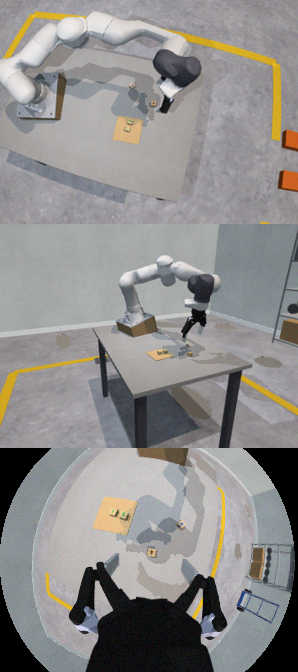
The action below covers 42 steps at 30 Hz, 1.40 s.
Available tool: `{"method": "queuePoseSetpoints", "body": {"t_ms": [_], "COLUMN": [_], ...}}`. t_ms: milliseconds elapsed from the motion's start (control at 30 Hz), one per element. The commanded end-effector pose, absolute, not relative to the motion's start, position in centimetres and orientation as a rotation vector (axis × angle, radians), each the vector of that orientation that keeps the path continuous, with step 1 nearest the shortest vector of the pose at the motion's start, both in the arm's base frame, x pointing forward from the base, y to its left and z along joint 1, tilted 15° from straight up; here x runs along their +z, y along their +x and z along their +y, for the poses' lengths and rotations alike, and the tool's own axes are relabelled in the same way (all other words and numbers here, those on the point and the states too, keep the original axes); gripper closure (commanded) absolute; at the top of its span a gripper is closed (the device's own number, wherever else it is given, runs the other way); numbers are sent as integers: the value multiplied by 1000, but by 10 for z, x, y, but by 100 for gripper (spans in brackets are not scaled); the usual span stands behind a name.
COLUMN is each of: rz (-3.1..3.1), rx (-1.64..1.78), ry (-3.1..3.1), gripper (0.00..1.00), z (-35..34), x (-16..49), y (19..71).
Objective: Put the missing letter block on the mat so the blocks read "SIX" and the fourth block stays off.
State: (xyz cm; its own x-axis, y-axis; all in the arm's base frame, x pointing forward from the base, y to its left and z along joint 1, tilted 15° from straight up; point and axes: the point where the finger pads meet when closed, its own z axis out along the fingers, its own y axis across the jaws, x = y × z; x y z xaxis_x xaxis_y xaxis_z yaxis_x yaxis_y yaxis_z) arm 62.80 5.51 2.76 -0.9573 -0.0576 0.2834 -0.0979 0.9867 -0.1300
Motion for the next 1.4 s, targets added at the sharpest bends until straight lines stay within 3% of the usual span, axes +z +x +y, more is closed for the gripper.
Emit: {"method": "queuePoseSetpoints", "body": {"t_ms": [0, 1367], "rz": [-2830, -2701], "rx": [184, 14], "ry": [273, 1086], "gripper": [0, 0], "z": [51, 39], "x": [34, 146], "y": [627, 633]}}
